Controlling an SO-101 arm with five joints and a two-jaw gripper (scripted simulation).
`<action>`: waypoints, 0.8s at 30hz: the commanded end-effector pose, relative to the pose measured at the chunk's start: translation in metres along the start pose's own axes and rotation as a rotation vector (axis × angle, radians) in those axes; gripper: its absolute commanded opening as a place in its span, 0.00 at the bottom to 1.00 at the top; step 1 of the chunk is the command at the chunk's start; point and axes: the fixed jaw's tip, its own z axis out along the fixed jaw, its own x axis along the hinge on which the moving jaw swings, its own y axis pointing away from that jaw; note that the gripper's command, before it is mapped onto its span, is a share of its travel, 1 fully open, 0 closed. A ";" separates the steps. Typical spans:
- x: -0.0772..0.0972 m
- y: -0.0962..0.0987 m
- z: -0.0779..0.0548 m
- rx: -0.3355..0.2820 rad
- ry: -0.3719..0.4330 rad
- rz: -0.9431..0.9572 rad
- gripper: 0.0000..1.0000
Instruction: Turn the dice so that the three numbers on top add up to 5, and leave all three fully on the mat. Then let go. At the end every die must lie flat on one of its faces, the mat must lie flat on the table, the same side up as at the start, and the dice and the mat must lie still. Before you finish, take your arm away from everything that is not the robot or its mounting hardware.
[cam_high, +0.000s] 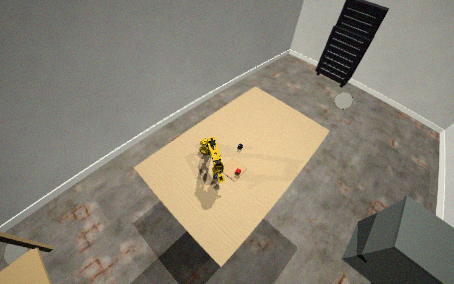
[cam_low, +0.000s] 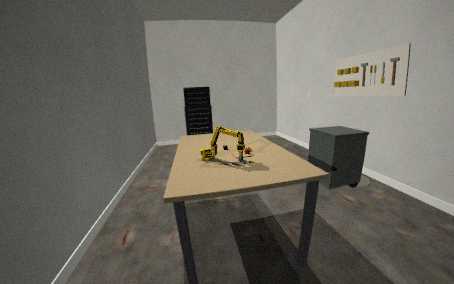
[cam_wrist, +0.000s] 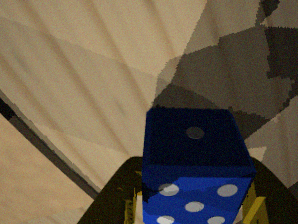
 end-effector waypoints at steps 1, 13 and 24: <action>-0.007 -0.002 -0.015 0.002 -0.045 0.003 0.00; -0.006 0.001 -0.044 0.002 -0.045 0.003 0.00; -0.004 0.002 -0.055 0.001 -0.045 0.003 0.00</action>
